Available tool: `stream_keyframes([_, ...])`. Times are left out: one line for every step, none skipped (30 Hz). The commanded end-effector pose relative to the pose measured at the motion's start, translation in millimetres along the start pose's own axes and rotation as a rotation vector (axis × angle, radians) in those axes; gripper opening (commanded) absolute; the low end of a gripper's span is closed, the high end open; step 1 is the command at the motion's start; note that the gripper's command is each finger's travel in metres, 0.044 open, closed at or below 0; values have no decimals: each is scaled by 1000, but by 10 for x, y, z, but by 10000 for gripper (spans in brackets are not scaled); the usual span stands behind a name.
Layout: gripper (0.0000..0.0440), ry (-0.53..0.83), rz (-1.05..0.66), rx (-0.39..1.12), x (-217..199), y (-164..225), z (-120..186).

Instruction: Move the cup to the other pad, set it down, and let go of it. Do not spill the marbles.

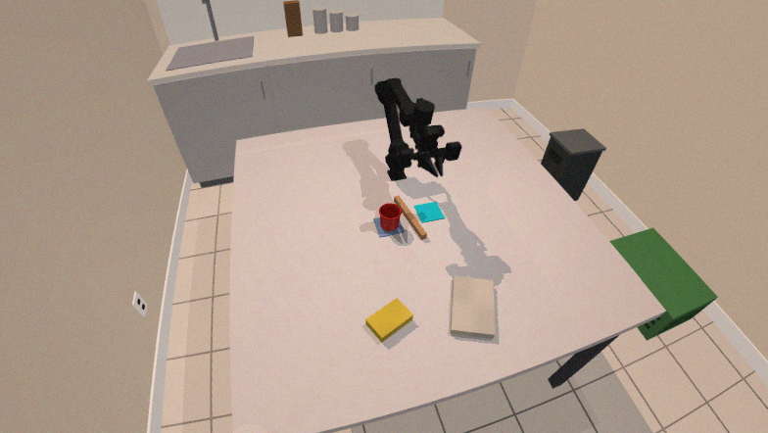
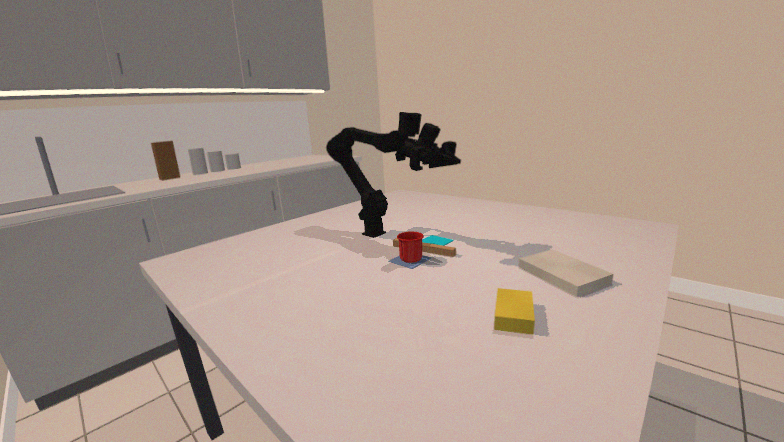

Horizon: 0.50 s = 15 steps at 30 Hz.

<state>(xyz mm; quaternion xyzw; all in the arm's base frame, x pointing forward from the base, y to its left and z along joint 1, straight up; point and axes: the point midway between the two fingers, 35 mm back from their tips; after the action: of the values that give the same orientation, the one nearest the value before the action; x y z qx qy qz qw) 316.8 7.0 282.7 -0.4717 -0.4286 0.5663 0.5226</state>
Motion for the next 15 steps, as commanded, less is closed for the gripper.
stream_keyframes([79,-9,-16,52,31,15,-17])
stream_keyframes([84,-13,-19,66,40,25,-21])
stream_keyframes([86,-16,-22,80,50,35,-25])
stream_keyframes([87,-19,-25,95,60,46,-28])
stream_keyframes([87,-22,-28,109,69,57,-31])
stream_keyframes([87,-25,-30,124,78,68,-34])
stream_keyframes([86,-28,-33,139,86,80,-37])
stream_keyframes([85,-30,-35,154,95,91,-39])
stream_keyframes([84,-32,-38,169,103,103,-41])
stream_keyframes([83,-34,-40,185,110,114,-43])
stream_keyframes([82,-36,-42,200,118,126,-44])
stream_keyframes([80,-38,-44,215,125,137,-45])
stream_keyframes([79,-40,-46,231,132,149,-46])
stream_keyframes([78,-42,-47,246,139,161,-47])
stream_keyframes([76,-43,-49,262,145,173,-47])
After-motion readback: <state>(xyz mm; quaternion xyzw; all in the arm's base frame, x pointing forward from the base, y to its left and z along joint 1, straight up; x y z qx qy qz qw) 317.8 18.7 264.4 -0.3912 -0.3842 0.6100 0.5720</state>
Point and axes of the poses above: the point midway between the two fingers, 35 mm back from their tips, its own z axis back along the fingers, its own x axis across the jaws, y = z × x, and after that the axes turned 6 degrees about z, right-handed
